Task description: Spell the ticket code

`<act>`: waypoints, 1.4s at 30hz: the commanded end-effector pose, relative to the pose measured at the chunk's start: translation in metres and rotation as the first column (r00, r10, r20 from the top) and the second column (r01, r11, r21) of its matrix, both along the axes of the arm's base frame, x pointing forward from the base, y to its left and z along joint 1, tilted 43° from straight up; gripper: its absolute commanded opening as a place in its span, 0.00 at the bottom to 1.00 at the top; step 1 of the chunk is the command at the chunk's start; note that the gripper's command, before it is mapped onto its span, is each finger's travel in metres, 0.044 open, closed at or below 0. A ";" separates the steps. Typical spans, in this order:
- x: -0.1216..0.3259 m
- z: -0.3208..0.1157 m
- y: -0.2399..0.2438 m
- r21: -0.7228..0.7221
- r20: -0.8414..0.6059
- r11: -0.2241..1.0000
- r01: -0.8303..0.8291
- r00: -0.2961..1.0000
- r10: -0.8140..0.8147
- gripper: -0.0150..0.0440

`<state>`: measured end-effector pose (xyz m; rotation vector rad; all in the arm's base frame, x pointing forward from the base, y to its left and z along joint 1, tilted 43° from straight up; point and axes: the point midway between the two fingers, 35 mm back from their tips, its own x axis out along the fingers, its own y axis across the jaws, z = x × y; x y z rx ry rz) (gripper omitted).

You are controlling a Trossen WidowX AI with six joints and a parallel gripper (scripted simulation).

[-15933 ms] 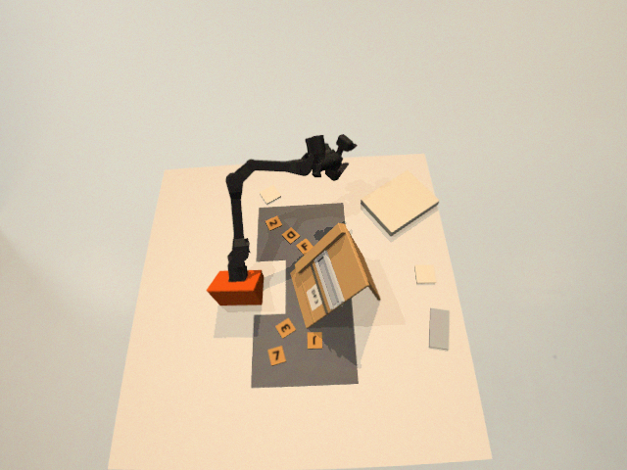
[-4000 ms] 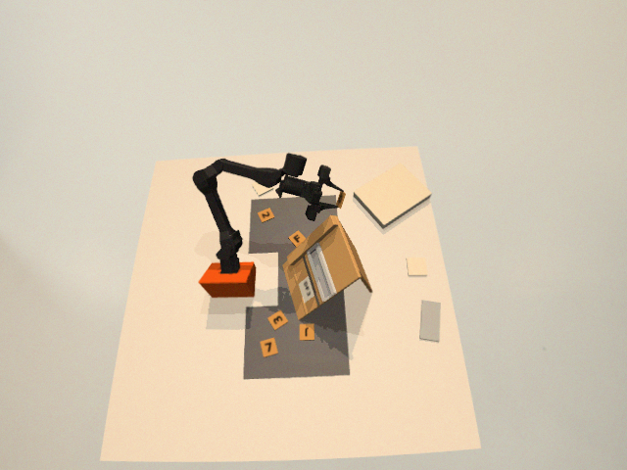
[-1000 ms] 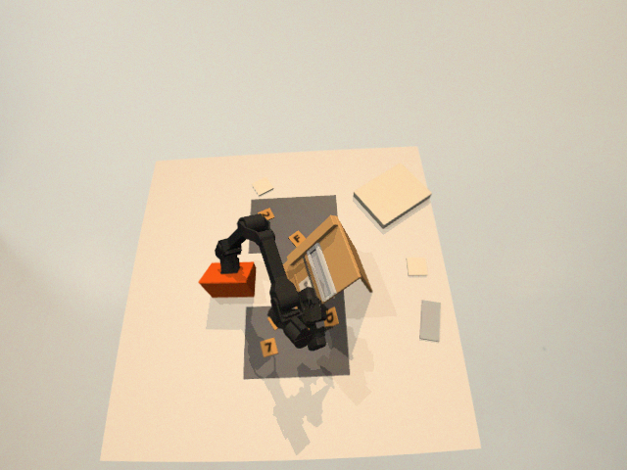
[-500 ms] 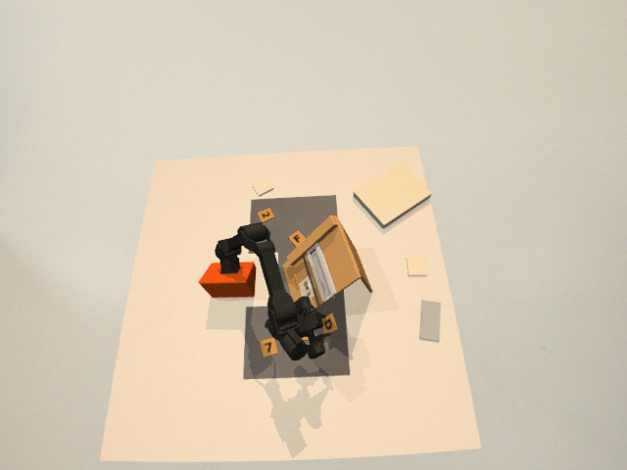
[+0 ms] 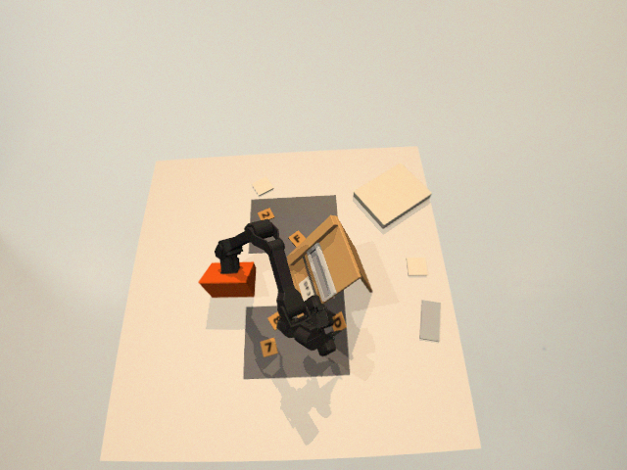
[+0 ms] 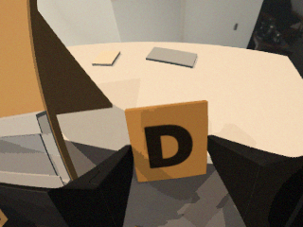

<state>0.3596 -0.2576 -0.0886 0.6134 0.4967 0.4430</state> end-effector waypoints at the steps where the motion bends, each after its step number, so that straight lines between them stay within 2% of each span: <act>1: 0.000 0.001 -0.002 0.003 0.004 1.000 0.007 1.000 -0.007 0.25; 42: -0.003 0.011 0.010 0.004 0.003 1.000 0.007 1.000 -0.007 0.25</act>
